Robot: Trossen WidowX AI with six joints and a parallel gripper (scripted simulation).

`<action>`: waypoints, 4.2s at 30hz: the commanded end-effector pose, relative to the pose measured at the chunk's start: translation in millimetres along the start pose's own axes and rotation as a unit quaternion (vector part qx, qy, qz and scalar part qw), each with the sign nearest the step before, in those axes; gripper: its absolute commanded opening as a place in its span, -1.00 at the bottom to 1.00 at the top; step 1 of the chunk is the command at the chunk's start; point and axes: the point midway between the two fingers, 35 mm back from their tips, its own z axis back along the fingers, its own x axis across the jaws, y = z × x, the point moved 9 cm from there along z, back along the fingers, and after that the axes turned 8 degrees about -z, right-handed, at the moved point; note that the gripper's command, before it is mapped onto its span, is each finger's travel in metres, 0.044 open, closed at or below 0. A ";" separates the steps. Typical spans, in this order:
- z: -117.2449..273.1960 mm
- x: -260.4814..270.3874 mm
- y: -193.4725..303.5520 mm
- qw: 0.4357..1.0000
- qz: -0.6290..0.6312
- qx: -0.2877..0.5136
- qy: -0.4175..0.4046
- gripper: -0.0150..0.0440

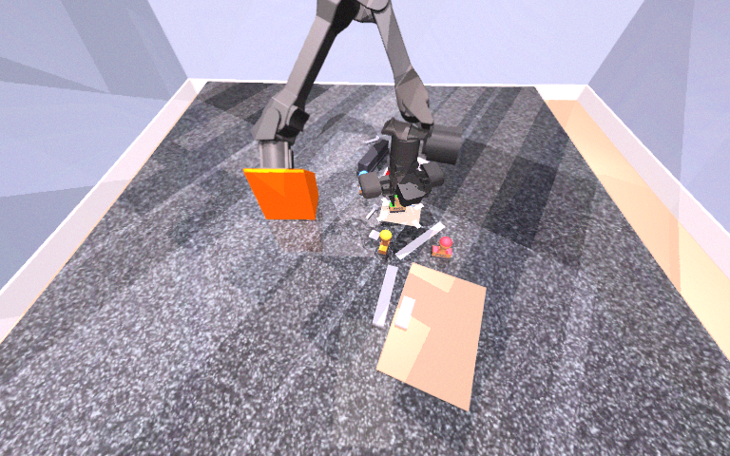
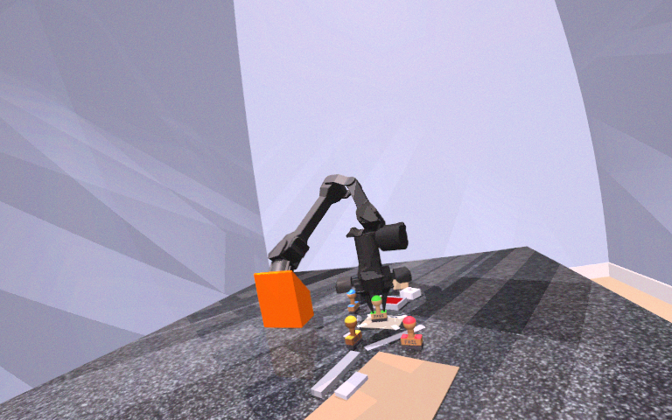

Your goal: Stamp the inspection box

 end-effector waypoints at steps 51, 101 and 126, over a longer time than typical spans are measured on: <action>-2.2 -0.1 0.1 1.000 -0.001 0.002 0.000 -0.49; 49.1 2.5 -1.9 1.000 -0.001 -0.001 0.000 -0.49; 72.7 42.6 22.6 1.000 0.000 -0.004 0.000 -0.49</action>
